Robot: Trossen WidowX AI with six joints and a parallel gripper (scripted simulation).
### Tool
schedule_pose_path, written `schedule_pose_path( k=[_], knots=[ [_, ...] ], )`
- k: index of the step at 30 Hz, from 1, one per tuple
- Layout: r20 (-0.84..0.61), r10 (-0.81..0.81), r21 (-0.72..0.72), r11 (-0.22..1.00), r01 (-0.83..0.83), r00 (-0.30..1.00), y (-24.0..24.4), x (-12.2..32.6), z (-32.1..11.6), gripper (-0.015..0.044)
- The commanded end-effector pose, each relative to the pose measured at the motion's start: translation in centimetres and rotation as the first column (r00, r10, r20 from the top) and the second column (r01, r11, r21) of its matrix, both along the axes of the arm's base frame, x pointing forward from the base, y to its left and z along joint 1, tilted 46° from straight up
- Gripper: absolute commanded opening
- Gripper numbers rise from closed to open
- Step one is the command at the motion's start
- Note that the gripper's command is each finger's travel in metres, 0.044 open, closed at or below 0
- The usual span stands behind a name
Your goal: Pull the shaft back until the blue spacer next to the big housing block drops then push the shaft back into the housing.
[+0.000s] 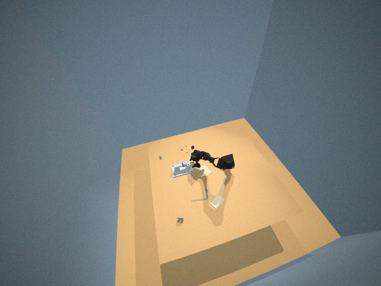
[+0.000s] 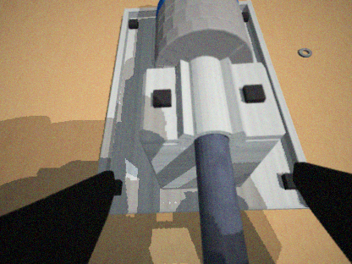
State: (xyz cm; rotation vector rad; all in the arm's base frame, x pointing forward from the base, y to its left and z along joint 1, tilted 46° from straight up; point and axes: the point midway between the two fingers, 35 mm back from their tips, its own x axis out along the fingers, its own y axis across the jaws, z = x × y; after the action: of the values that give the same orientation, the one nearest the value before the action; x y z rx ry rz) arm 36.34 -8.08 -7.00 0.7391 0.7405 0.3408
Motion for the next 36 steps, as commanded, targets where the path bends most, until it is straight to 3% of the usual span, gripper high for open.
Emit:
schedule_pose_path(
  k=[1, 16, 31, 36],
  knots=[
    [-0.006, -0.005, 0.0, 1.0, 0.005, 1.0, -0.04, 0.02, -0.15, 0.044],
    [-0.006, -0.005, 0.0, 1.0, 0.005, 1.0, -0.18, 0.06, -0.33, 0.044],
    [-0.002, -0.003, 0.001, 1.0, 0.003, 1.0, -0.11, 0.02, -0.17, 0.0046],
    [-0.002, -0.003, 0.001, 1.0, 0.003, 1.0, -0.11, 0.02, -0.17, 0.0013]
  ],
)
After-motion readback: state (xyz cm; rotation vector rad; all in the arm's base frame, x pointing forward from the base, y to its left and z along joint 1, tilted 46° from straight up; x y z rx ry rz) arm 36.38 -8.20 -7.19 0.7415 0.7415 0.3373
